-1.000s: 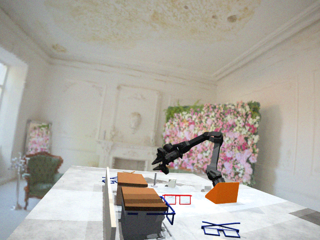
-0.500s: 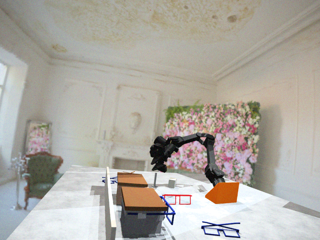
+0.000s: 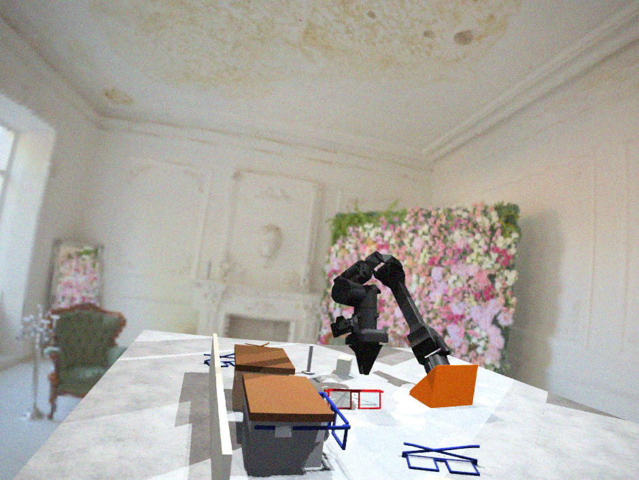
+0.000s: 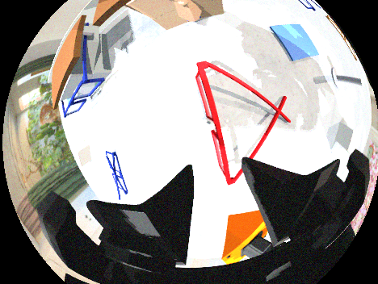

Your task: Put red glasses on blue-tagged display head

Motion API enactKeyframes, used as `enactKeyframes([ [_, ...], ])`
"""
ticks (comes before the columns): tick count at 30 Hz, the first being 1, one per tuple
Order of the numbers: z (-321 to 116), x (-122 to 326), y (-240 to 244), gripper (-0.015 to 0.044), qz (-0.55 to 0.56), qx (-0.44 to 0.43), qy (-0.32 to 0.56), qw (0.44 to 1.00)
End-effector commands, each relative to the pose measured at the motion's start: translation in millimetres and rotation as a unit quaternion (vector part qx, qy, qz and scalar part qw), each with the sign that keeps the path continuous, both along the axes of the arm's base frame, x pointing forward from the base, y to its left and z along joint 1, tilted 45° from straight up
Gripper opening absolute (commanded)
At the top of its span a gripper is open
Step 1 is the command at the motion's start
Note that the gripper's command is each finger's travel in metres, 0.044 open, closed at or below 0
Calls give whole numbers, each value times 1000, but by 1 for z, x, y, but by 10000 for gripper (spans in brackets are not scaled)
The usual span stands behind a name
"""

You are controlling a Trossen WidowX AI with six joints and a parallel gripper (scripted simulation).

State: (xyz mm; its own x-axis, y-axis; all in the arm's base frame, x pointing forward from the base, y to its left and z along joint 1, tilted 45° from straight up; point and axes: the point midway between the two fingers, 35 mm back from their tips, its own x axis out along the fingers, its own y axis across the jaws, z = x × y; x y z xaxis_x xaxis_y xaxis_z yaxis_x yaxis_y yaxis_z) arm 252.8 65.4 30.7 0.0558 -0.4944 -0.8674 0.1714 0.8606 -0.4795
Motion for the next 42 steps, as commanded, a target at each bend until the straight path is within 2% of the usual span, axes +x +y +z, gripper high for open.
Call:
enactKeyframes([
  [1,-7,-19,2,200,51,-124,41,990],
  [7,-6,-19,1,200,55,-131,42,989],
  [10,-6,-19,1,121,55,-131,42,989],
  [42,-36,-15,-23,120,55,-131,42,989],
])
